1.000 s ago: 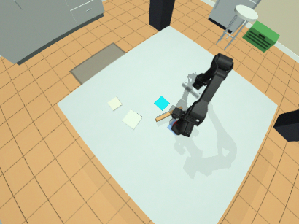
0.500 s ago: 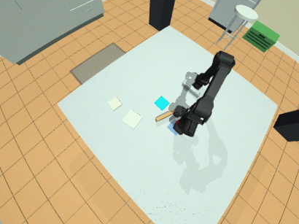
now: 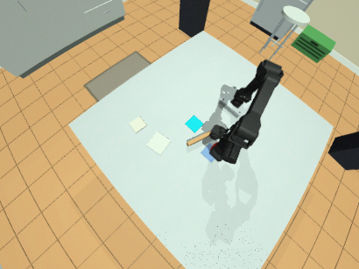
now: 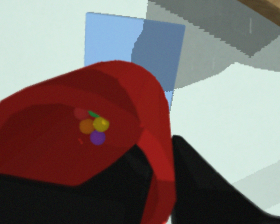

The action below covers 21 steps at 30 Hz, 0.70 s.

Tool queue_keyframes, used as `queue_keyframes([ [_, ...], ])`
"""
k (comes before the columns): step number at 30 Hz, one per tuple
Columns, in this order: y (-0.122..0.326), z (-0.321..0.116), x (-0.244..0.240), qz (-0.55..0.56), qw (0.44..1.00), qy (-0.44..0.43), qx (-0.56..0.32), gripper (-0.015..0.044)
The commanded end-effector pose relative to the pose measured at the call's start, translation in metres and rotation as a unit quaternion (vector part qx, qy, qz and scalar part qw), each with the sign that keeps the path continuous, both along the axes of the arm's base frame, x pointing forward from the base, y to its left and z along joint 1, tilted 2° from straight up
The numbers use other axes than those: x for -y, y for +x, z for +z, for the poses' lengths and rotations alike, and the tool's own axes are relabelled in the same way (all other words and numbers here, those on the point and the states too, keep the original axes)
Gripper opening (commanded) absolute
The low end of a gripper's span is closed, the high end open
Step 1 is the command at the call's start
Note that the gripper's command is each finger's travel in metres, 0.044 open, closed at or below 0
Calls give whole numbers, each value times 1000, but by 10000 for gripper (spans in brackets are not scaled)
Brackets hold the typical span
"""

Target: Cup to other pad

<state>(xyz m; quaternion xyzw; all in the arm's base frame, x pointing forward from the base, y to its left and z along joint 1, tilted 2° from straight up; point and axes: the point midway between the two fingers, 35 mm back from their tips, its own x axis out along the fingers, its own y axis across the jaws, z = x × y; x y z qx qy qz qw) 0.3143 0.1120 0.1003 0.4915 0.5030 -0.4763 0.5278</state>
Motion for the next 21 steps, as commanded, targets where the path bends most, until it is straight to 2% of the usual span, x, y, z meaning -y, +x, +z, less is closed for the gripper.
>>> queue_keyframes([
  [1, 0, 0, 0, 0, 1000, 0, 0, 0],
  [21, -4, 1, 17, -1, 1000, -2, 0, 0],
])
